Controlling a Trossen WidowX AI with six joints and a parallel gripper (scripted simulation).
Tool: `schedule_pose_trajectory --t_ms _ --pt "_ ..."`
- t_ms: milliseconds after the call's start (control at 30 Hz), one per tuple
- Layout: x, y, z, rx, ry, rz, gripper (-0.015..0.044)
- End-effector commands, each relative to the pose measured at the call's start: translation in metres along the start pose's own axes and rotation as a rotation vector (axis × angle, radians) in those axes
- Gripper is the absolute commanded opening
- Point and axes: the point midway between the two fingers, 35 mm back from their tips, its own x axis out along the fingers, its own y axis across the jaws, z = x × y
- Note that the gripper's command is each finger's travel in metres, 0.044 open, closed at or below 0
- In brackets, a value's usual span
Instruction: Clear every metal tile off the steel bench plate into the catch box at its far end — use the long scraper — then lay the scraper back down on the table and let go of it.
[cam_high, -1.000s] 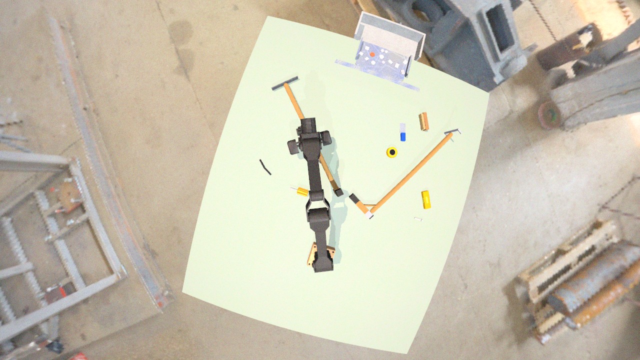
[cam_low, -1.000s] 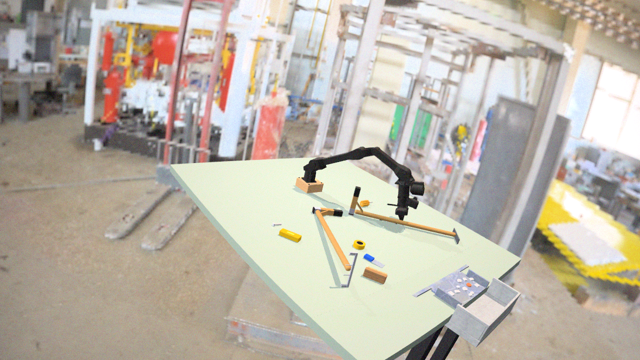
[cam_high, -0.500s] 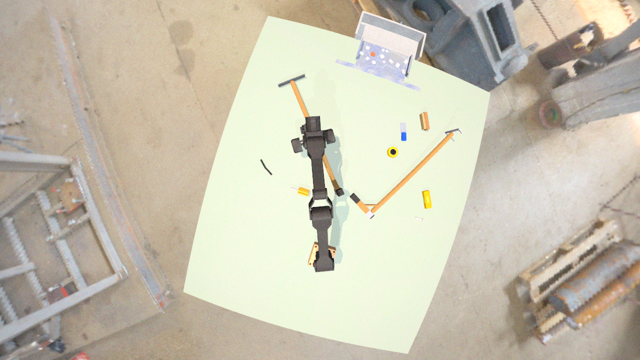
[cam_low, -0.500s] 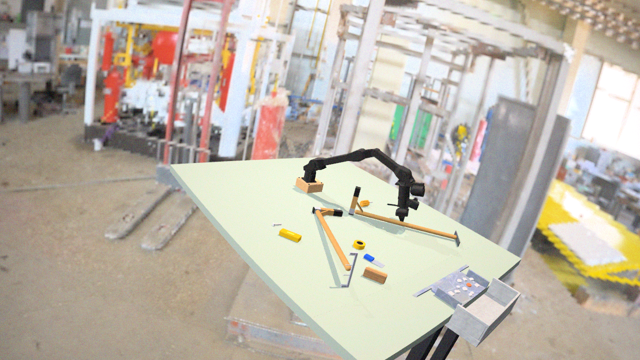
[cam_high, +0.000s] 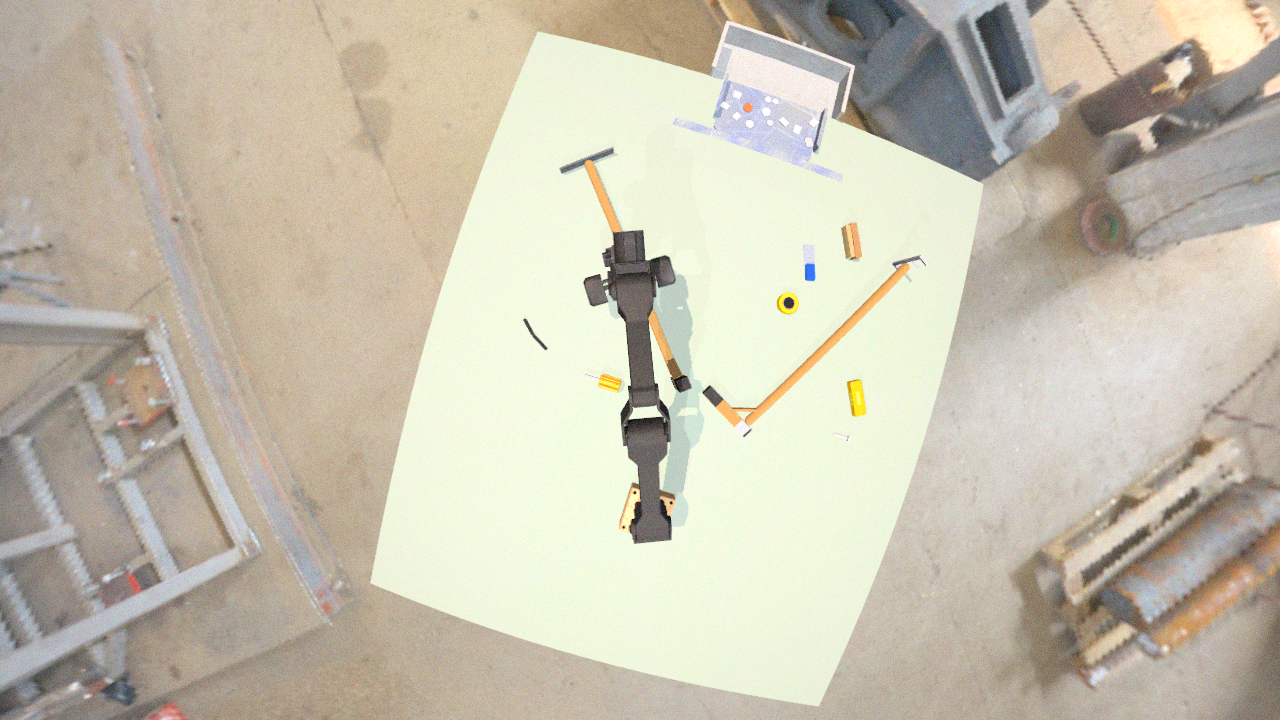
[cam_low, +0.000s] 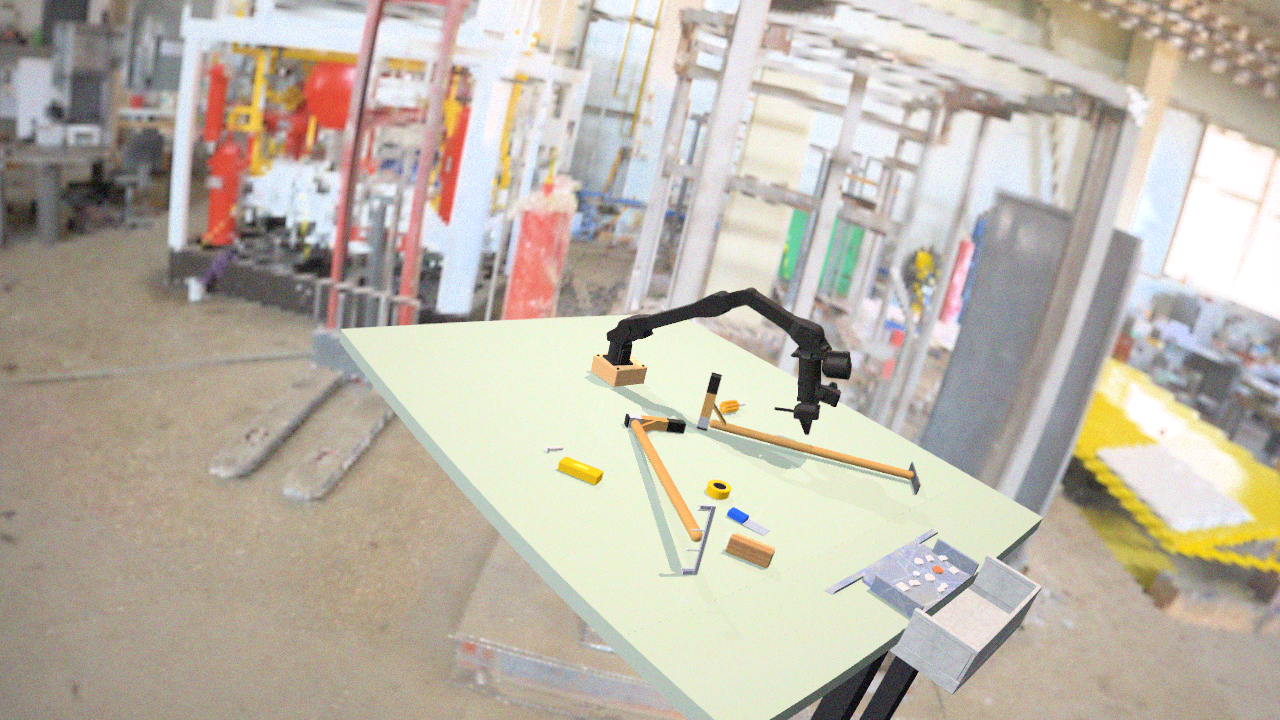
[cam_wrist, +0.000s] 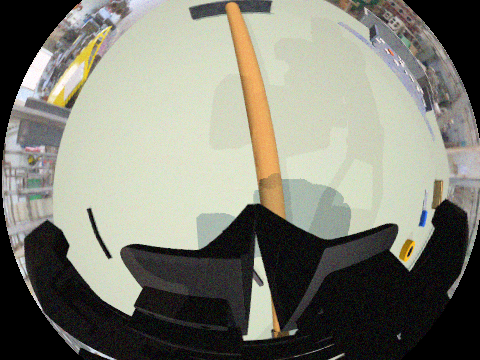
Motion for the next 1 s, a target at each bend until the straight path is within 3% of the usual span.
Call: schedule_pose_trajectory --t_ms 0,533,967 --pt "-0.017 0.0 0.004 0.002 -0.019 -0.004 0.0" --pt "-0.076 0.039 0.004 0.081 -0.021 -0.017 0.0" --pt "-0.055 0.04 0.002 0.09 -0.009 -0.016 0.0"
